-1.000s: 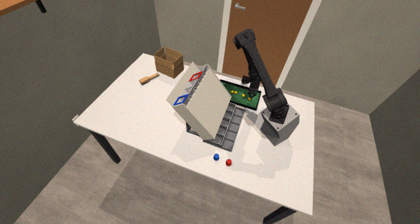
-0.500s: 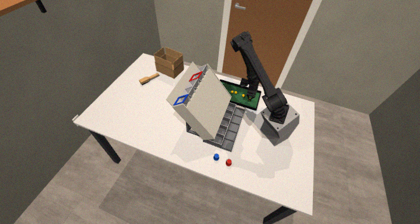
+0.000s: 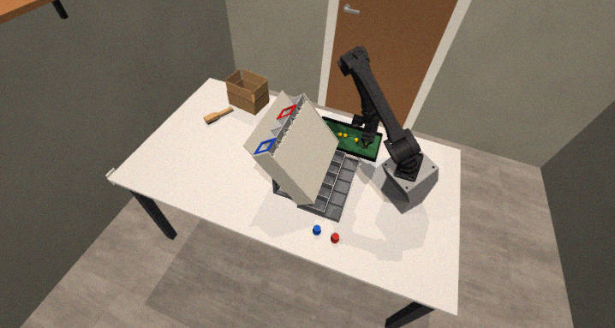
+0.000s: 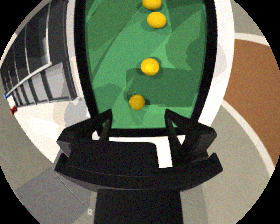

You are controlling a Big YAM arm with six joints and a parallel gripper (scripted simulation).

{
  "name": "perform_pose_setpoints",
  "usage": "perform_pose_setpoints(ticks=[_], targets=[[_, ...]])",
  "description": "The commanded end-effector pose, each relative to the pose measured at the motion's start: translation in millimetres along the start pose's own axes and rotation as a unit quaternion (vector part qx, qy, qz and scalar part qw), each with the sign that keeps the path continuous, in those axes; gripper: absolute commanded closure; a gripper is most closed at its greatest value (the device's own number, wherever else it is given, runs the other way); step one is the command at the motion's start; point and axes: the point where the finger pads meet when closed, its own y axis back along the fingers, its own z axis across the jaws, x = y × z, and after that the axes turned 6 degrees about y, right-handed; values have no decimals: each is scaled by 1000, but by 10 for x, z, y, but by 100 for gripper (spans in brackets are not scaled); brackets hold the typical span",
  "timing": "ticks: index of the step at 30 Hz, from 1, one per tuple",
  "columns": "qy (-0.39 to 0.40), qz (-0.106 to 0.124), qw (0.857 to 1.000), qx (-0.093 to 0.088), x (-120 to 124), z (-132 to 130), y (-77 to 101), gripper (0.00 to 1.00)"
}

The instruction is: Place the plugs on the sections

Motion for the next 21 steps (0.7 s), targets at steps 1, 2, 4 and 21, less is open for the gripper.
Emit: perform_pose_setpoints(ticks=[1,2,4,21], targets=[[3,-2,1000,1,-44,-22,-56,20],[3,-2,1000,1,-44,-22,-57,20],[3,-2,1000,1,-43,-22,-59,20],[1,-4,1000,4,-46,-16,-60,20]])
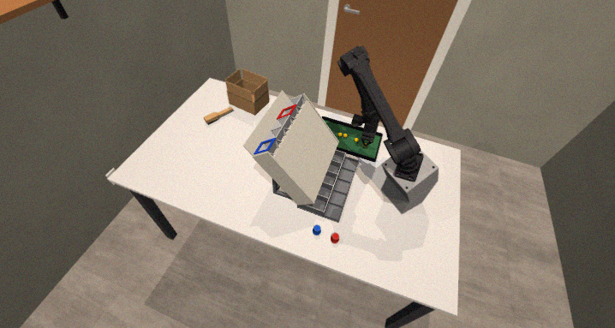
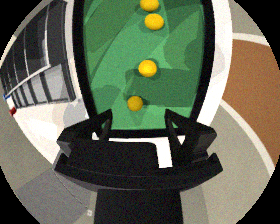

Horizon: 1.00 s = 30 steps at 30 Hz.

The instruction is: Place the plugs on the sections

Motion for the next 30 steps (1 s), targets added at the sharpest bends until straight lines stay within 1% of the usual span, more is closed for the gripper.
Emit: perform_pose_setpoints(ticks=[1,20,30], targets=[[1,0,1000,-1,-27,15,-60,20],[0,-4,1000,4,-27,8,-59,20],[1,-7,1000,9,-16,47,-91,20]])
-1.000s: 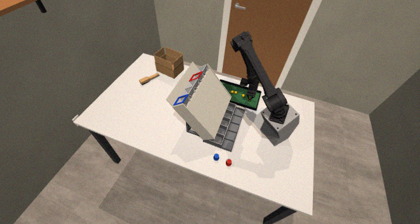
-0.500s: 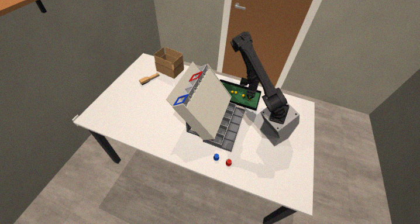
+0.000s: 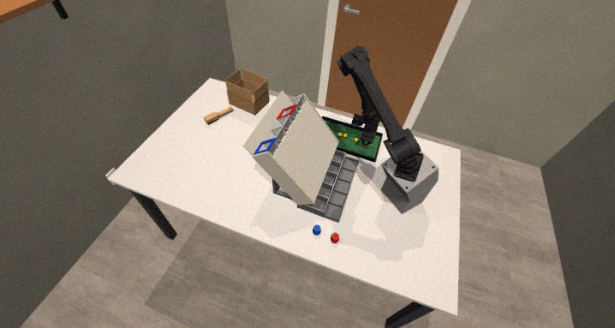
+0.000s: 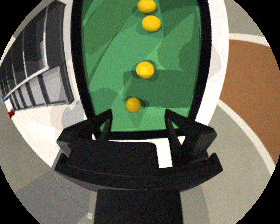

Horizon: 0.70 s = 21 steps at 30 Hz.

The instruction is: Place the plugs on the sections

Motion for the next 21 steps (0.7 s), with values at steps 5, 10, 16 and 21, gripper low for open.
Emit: perform_pose_setpoints(ticks=[5,10,16,21], targets=[[1,1,1000,-3,5,95,-100,20],[2,3,1000,-6,6,103,-107,20],[2,7,1000,-13,8,120,-122,20],[3,10,1000,-19,9,134,-135,20]])
